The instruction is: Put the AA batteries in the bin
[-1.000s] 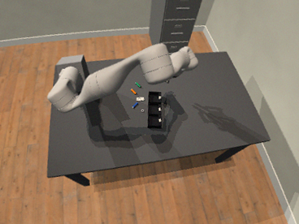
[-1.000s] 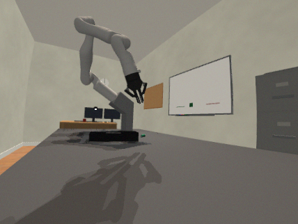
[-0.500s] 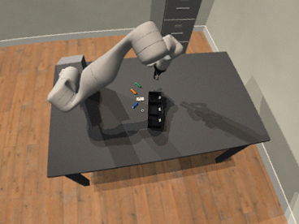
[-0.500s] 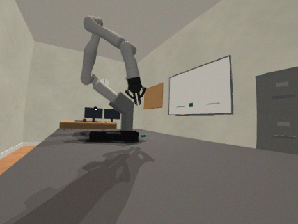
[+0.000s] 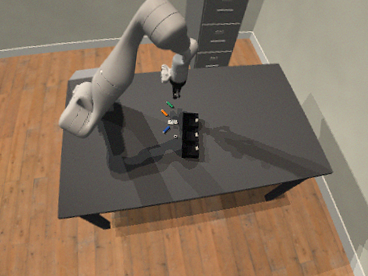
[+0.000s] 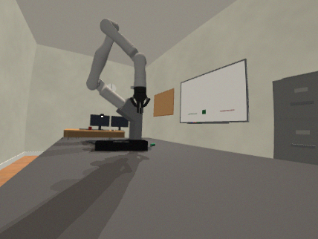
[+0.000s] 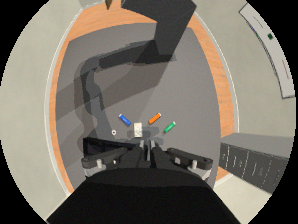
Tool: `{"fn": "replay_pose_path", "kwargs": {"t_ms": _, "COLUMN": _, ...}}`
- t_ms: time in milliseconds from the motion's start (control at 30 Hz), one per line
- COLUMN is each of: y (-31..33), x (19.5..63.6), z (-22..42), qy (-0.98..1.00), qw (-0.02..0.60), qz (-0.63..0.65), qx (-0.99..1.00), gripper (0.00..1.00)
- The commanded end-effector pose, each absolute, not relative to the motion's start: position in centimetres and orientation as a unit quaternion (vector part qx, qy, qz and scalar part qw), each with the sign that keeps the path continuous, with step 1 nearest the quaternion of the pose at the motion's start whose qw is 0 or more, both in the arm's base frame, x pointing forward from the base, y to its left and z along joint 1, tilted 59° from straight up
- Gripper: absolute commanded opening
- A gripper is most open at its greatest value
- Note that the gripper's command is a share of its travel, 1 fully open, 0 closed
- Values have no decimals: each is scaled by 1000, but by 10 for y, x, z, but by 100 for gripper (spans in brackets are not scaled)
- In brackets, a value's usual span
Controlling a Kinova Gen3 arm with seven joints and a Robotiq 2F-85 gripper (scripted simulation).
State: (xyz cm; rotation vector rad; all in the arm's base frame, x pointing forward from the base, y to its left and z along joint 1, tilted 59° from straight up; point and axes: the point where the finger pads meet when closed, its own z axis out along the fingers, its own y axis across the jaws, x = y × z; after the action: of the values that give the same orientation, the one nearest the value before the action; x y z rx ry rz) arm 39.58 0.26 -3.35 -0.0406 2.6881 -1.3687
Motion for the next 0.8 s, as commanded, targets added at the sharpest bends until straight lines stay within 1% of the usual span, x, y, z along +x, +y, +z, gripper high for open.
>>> {"fn": "replay_pose_path", "kwargs": {"t_ms": 0, "y": 0, "x": 373, "z": -30, "qy": 867, "qw": 66, "qz": -488, "qx": -73, "gripper": 9}}
{"fn": "replay_pose_path", "kwargs": {"t_ms": 533, "y": -1, "x": 368, "z": -29, "qy": 868, "qw": 63, "qz": -487, "qx": -73, "gripper": 9}}
{"fn": "replay_pose_path", "kwargs": {"t_ms": 733, "y": -43, "x": 389, "z": -6, "qy": 847, "qw": -12, "qz": -490, "qx": -206, "gripper": 9}}
{"fn": "replay_pose_path", "kwargs": {"t_ms": 767, "y": -43, "x": 389, "z": -6, "qy": 847, "qw": -12, "qz": -490, "qx": -206, "gripper": 9}}
